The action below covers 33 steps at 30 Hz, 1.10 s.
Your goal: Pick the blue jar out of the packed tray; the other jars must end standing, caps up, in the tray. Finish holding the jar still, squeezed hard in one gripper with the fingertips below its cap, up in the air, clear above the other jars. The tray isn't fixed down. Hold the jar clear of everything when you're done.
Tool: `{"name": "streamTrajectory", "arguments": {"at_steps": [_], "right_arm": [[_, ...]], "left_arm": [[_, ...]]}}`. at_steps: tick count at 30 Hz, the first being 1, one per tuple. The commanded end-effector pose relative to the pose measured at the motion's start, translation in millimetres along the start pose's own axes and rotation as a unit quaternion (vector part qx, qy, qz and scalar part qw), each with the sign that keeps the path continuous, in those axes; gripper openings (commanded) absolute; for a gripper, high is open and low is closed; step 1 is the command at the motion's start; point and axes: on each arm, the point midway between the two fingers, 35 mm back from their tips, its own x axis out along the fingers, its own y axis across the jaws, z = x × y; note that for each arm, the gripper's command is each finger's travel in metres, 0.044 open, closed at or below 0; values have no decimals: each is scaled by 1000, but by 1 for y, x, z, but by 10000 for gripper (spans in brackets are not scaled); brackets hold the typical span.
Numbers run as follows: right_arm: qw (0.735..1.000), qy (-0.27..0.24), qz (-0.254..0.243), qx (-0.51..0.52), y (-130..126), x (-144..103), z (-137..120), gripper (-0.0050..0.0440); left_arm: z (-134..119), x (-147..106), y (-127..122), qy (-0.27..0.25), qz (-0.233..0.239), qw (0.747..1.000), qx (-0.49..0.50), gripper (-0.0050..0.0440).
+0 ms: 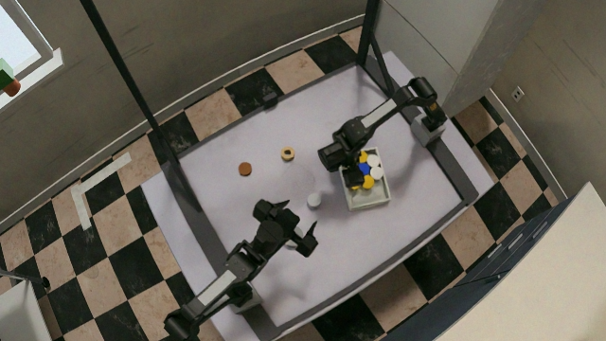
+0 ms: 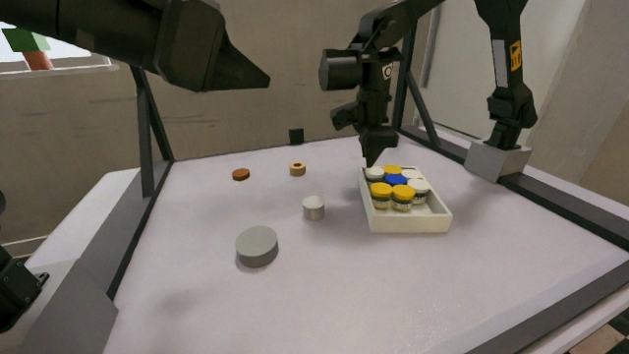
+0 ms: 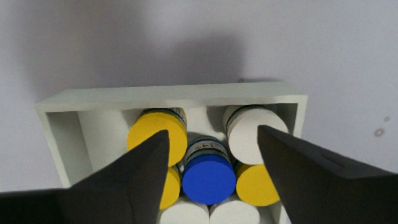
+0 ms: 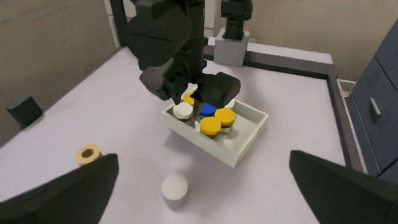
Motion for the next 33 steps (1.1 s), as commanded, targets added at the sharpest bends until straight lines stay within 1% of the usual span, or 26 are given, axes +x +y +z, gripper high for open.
{"name": "streamTrajectory", "arguments": {"at_steps": [1,5,8,9,14,16,20,23,27,33], "right_arm": [[1000,-16,2,-3,2,-5,10,440],[1000,-22,-7,3,-1,-5,12,440],[999,-33,-23,12,-6,-5,17,440],[999,-38,-30,16,-8,-5,19,440],[996,-57,-55,31,-16,-6,27,440],[996,-57,-55,31,-16,-6,27,440],[995,-67,-68,39,-20,-7,31,440],[994,-69,-71,41,-21,-8,32,440],[994,-70,-72,40,-22,-8,32,440],[994,-70,-70,40,-21,-8,32,440]], "left_arm": [[3,-19,4,-20,7,1000,-1,177],[-14,-15,3,-15,6,1000,-1,81],[-37,-14,3,-14,6,1000,-1,9],[-46,-14,3,-14,6,1000,-1,0],[-82,-11,2,-13,7,1000,-1,0],[-82,-11,2,-13,7,1000,-1,0],[-107,-10,2,-12,7,1000,-1,0],[-120,-9,2,-12,7,1000,-1,0],[-129,-9,1,-11,7,1000,-1,-1],[-129,-9,1,-11,7,1000,-1,-3]]}}
